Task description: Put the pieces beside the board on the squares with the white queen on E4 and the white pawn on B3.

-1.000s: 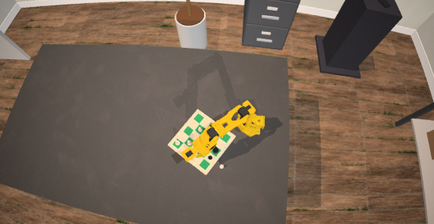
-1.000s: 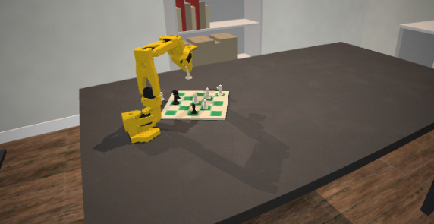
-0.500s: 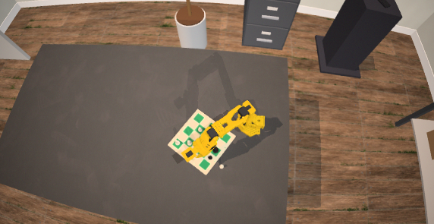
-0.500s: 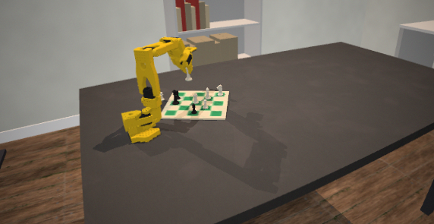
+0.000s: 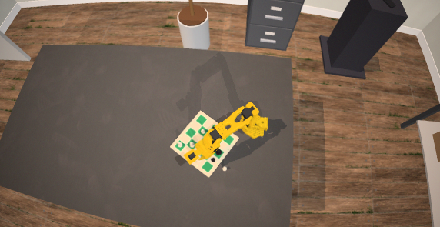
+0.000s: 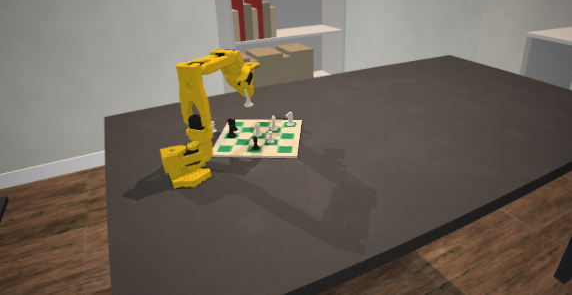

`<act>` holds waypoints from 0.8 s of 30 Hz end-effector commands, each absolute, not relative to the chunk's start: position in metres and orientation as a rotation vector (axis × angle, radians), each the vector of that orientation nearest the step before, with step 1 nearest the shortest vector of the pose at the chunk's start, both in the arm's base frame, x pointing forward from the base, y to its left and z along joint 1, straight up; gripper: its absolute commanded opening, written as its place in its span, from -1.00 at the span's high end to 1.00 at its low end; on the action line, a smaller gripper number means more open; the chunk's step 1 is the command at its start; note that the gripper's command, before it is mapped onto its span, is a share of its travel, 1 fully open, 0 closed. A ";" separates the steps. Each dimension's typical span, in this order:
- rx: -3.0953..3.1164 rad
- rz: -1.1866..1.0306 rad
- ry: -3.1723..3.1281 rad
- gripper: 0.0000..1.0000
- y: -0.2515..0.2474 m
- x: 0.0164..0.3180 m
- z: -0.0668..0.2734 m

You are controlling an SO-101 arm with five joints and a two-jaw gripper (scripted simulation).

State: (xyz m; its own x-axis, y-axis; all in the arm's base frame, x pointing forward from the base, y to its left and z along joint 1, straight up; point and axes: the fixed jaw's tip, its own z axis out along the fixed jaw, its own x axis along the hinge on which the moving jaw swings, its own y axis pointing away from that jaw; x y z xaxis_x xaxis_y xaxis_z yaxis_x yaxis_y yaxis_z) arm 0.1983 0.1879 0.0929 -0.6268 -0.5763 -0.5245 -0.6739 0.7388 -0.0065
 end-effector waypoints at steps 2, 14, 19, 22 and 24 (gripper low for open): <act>-0.934 0.258 2.439 1.00 0.185 0.199 0.090; -0.934 0.258 2.439 1.00 0.186 0.200 0.076; -0.934 0.258 2.439 1.00 0.186 0.200 0.071; -0.934 0.258 2.439 1.00 0.186 0.200 0.065; -0.934 0.258 2.439 1.00 0.186 0.200 0.062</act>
State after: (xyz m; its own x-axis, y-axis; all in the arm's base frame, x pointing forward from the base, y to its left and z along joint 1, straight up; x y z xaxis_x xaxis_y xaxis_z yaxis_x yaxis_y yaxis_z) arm 0.1985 0.1881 0.0711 -0.6218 -0.5718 -0.5352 -0.6738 0.7389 -0.0066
